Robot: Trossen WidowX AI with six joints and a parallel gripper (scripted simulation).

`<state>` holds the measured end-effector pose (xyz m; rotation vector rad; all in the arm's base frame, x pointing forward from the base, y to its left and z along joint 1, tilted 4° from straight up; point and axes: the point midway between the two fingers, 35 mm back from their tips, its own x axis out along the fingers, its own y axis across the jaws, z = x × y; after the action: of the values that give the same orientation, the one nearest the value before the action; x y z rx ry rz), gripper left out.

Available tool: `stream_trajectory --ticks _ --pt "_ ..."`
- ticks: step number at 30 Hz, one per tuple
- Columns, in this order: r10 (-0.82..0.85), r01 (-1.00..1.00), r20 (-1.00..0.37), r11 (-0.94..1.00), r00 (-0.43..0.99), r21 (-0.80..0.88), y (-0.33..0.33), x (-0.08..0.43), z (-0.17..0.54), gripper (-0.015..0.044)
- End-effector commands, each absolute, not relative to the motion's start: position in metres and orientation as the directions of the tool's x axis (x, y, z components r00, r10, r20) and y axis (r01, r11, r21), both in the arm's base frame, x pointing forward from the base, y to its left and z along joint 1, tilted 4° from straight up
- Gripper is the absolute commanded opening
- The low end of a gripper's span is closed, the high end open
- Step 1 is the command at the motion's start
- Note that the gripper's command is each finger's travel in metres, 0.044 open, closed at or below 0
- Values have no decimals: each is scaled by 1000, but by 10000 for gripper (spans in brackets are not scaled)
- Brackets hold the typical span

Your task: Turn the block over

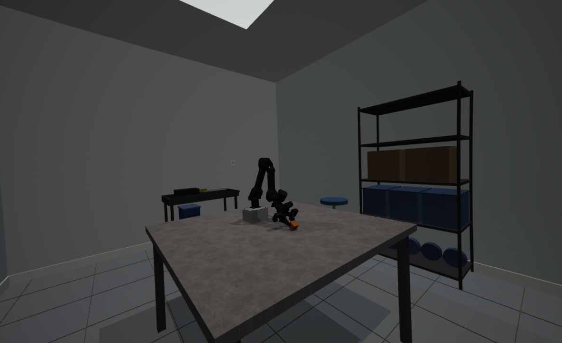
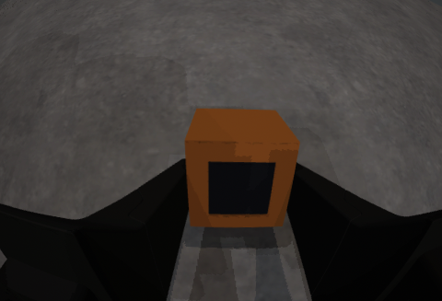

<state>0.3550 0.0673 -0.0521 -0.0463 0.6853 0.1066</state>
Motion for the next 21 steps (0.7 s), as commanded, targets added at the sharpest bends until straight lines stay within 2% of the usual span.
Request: stream_trajectory --ticks 1,9,21 --pt "79 -113 -614 993 785 -17 65 347 -57 0" --pt "86 -111 -534 994 841 -16 63 338 -52 0" --pt "88 -111 -510 994 856 -16 63 338 -49 0"
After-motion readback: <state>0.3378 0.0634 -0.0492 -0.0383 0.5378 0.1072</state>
